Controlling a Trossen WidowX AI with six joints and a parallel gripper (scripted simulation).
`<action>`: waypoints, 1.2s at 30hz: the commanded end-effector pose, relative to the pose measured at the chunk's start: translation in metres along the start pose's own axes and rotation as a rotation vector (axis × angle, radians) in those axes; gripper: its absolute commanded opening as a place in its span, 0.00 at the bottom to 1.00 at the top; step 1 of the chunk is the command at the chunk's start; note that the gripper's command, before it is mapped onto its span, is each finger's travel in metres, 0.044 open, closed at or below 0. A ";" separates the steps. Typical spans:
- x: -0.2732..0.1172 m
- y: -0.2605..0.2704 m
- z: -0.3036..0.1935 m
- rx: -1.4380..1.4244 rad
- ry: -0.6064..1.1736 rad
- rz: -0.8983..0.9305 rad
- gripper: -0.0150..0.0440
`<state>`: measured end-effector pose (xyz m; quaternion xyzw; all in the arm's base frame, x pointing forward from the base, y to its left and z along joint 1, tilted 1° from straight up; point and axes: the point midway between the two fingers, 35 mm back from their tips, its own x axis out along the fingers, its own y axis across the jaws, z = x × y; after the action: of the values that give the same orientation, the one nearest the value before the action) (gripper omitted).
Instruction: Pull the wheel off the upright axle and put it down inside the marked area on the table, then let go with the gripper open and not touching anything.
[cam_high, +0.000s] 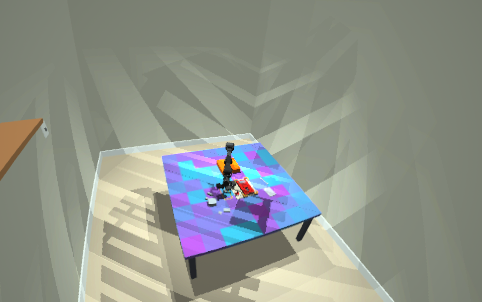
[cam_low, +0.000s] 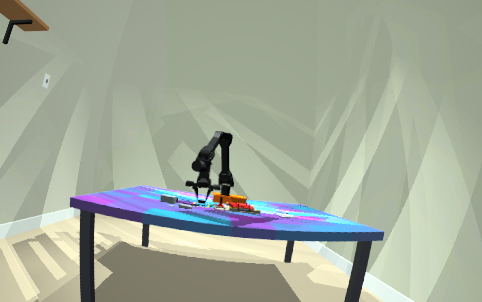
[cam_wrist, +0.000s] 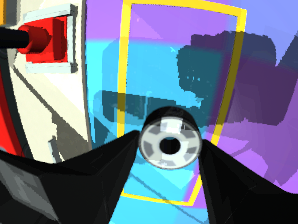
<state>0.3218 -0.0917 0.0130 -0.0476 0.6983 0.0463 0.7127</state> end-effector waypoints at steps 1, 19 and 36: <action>0.014 0.001 -0.001 -0.005 -0.001 -0.001 0.25; -0.012 0.000 0.000 -0.002 0.001 0.000 0.76; -0.089 0.030 -0.068 -0.004 0.004 0.001 1.00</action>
<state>0.2784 -0.0794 0.0821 -0.0463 0.7016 0.0473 0.7095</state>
